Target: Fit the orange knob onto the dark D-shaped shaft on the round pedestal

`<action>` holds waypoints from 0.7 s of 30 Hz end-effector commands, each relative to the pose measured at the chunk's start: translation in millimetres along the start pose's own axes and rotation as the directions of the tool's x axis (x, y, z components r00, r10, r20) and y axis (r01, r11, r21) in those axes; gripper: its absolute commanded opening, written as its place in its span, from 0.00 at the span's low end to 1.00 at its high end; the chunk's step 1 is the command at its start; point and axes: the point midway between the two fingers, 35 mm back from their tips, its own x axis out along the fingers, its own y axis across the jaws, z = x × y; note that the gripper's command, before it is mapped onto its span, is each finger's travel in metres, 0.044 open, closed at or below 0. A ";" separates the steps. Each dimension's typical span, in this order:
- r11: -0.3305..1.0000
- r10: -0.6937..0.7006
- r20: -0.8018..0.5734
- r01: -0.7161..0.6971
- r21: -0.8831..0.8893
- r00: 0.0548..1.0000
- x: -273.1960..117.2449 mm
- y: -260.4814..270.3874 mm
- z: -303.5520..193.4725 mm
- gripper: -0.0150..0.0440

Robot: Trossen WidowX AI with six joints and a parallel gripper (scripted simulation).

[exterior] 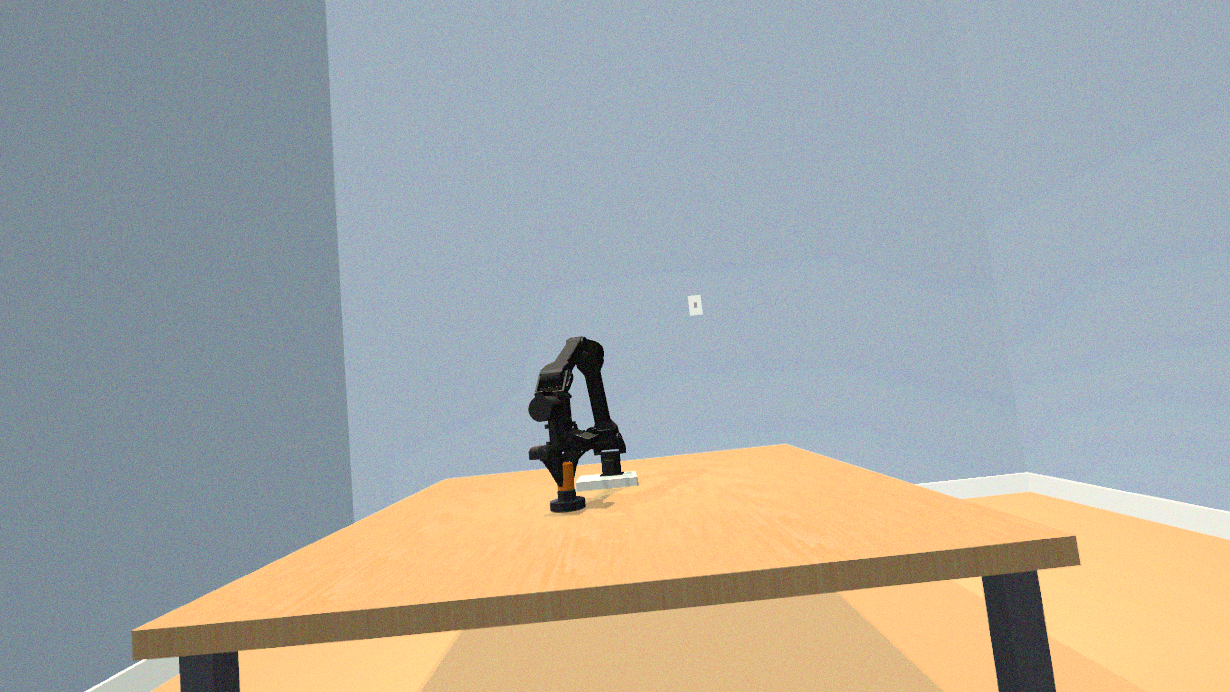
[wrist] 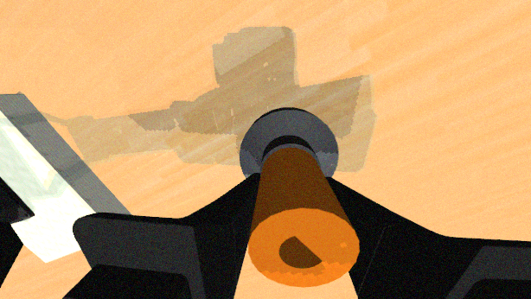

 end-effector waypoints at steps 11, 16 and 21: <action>1.000 0.000 0.000 0.000 -0.002 1.000 1.2 0.1 0.0 0.30; 1.000 0.000 0.000 0.000 -0.002 1.000 1.2 0.1 0.0 0.52; 1.000 0.000 0.000 0.000 -0.002 1.000 1.2 0.1 0.0 0.74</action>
